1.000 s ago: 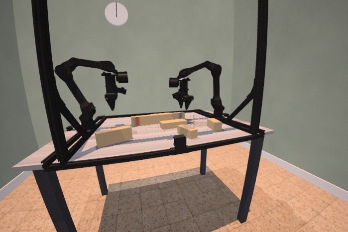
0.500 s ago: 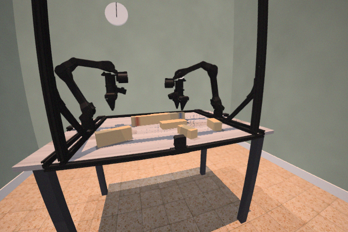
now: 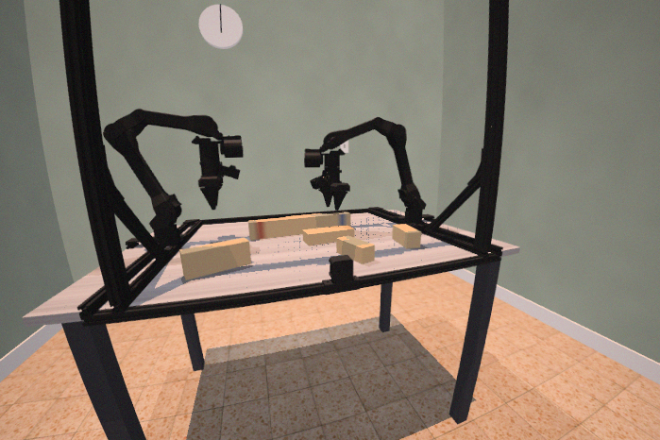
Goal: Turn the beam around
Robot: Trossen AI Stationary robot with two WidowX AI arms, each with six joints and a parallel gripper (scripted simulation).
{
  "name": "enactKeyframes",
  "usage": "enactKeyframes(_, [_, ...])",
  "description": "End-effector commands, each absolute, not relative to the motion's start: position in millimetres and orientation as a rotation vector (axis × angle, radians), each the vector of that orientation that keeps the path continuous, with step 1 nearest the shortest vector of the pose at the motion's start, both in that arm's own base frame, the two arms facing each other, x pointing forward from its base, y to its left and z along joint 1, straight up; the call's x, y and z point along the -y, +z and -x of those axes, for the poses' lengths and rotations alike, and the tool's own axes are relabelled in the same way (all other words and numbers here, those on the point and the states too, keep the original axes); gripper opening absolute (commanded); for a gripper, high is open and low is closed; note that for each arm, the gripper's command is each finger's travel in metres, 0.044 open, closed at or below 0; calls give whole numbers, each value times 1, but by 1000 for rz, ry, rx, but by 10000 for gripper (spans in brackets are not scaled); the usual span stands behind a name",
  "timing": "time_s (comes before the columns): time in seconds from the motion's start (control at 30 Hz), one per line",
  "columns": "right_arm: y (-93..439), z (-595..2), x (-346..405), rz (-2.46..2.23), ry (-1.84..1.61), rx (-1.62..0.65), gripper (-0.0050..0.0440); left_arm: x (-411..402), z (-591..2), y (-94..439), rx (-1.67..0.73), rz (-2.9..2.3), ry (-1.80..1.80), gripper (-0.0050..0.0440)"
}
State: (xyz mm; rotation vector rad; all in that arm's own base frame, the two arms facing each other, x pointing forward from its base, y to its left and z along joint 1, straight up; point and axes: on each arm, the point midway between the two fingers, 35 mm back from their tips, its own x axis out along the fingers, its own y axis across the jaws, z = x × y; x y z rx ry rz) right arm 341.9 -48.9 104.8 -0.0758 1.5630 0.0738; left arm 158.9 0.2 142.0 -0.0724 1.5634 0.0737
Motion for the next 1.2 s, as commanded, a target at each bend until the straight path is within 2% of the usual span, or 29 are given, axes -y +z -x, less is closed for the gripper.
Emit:
enactKeyframes(0.0, [102,-348,50,77,77,-1569,410,0,-157,141,-1569,77,77,440])
enactKeyframes(1.17, [93,-403,64,77,77,-1569,410,0,-157,141,-1569,77,77,440])
